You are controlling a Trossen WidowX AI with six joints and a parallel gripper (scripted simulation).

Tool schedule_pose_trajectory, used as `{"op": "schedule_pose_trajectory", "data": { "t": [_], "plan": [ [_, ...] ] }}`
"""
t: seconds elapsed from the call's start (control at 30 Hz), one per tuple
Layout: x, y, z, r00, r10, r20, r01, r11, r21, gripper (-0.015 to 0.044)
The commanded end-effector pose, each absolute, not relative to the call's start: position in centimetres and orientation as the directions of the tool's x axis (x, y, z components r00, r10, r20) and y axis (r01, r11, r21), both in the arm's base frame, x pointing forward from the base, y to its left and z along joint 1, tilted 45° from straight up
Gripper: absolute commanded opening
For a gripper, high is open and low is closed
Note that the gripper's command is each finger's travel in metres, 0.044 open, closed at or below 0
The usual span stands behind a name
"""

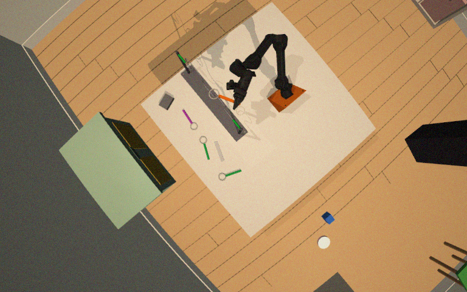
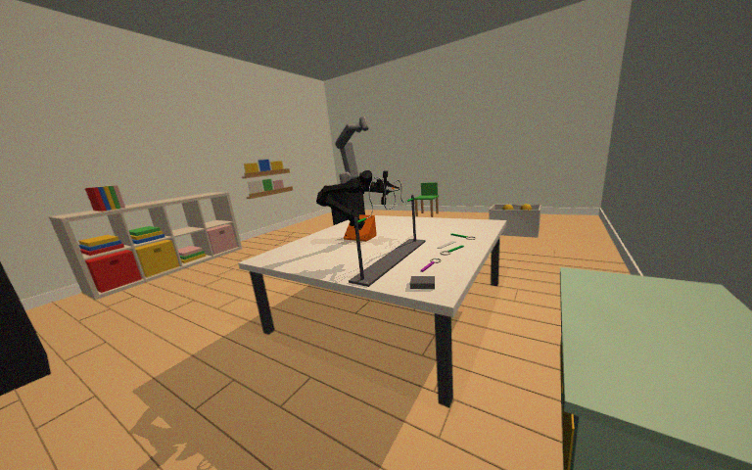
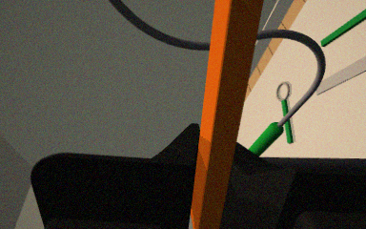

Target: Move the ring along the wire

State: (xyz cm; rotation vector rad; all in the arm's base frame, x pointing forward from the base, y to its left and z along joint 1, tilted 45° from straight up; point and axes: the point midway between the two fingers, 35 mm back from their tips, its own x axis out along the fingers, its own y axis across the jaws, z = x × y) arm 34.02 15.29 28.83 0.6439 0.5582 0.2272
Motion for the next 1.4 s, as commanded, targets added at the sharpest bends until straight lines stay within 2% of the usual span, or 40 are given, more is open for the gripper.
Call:
{"op": "schedule_pose_trajectory", "data": {
  "t": [0.0,0.7,1.37],
  "plan": [
    [34.1,14.9,28.5,0.837,0.325,-0.44,-0.036,0.836,0.548,-0.015],
    [34.6,12.3,27.3,0.872,0.109,-0.477,-0.052,0.99,0.132,-0.015],
    [35.0,9.7,27.3,0.902,-0.086,-0.422,-0.038,0.96,-0.277,-0.015]
  ]
}}
